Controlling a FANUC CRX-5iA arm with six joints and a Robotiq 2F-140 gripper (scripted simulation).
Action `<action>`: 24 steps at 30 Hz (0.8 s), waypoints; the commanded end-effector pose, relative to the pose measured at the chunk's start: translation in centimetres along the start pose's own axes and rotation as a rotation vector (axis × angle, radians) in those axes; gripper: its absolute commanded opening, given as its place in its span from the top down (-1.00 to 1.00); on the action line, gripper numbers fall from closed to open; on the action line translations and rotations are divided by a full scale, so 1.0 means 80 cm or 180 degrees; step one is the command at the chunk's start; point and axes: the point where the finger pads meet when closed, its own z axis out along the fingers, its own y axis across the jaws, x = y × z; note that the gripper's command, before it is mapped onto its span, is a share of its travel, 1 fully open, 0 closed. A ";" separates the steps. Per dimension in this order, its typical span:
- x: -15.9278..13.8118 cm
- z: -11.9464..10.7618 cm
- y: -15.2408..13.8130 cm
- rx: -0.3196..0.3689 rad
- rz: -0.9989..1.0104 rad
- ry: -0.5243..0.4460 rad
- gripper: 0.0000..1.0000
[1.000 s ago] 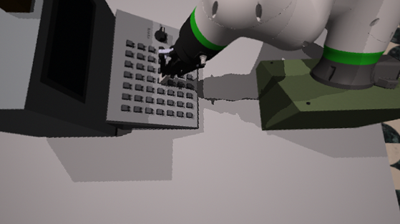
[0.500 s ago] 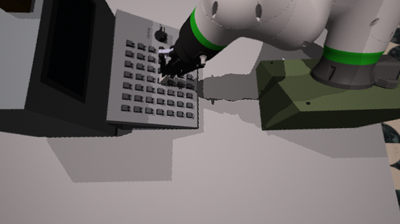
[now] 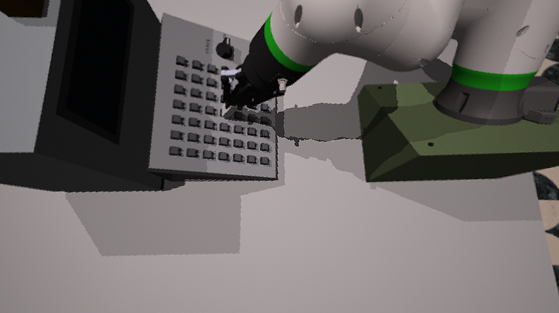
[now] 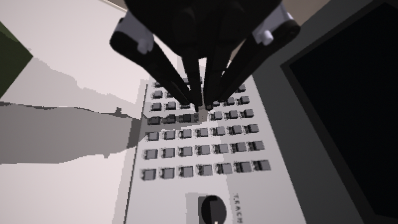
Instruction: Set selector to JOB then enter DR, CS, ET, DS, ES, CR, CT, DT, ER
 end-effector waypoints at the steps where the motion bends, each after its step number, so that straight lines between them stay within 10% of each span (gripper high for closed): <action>1: 0.000 0.001 0.000 0.0001 0.0001 -0.0001 1.00; 24: 0.000 0.012 0.000 0.0001 0.0001 -0.0001 1.00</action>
